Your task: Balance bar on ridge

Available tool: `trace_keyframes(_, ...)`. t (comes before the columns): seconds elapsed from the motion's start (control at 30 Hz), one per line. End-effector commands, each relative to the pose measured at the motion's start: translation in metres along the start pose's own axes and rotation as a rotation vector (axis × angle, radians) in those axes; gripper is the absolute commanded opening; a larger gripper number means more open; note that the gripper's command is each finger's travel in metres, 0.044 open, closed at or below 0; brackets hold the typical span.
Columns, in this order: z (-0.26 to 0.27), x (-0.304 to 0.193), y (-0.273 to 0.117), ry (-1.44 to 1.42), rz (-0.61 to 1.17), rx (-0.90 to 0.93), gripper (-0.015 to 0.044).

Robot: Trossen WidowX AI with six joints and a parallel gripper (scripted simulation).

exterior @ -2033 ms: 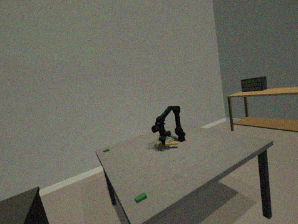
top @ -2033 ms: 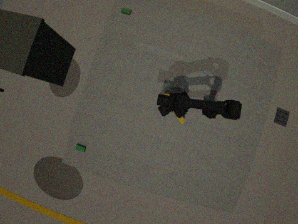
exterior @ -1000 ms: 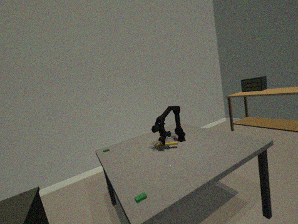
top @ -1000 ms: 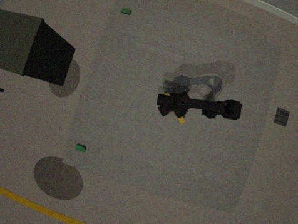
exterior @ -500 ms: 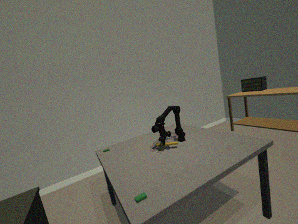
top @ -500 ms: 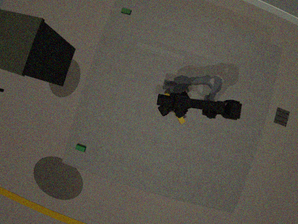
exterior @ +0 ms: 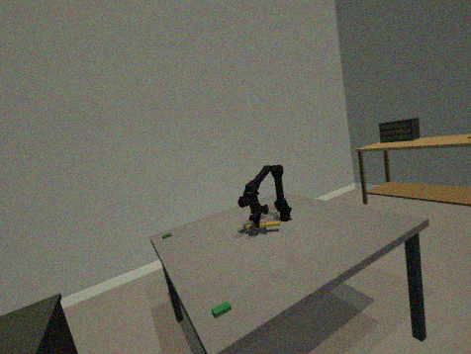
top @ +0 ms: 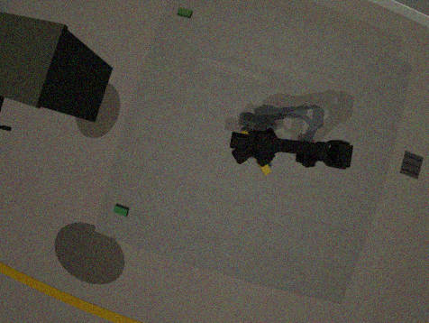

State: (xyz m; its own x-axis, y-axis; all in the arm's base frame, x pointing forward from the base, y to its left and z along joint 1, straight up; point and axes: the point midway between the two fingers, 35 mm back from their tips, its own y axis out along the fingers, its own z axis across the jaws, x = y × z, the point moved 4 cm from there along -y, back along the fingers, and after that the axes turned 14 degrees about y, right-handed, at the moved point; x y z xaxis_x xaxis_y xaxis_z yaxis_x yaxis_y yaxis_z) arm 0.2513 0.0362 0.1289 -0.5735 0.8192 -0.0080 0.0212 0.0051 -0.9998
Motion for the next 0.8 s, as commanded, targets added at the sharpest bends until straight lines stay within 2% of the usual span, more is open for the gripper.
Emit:
trace_keyframes(0.0,0.0000,0.0000,0.0001,0.000,0.000,0.001,0.0000)
trace_keyframes(0.4,0.0000,0.0000,0.0001,0.000,0.000,0.001,0.0000)
trace_keyframes(0.6,0.0000,0.0000,0.0001,0.000,0.000,0.001,0.0158)
trace_keyframes(0.77,0.0000,0.0000,0.0001,0.000,0.000,0.001,0.0167)
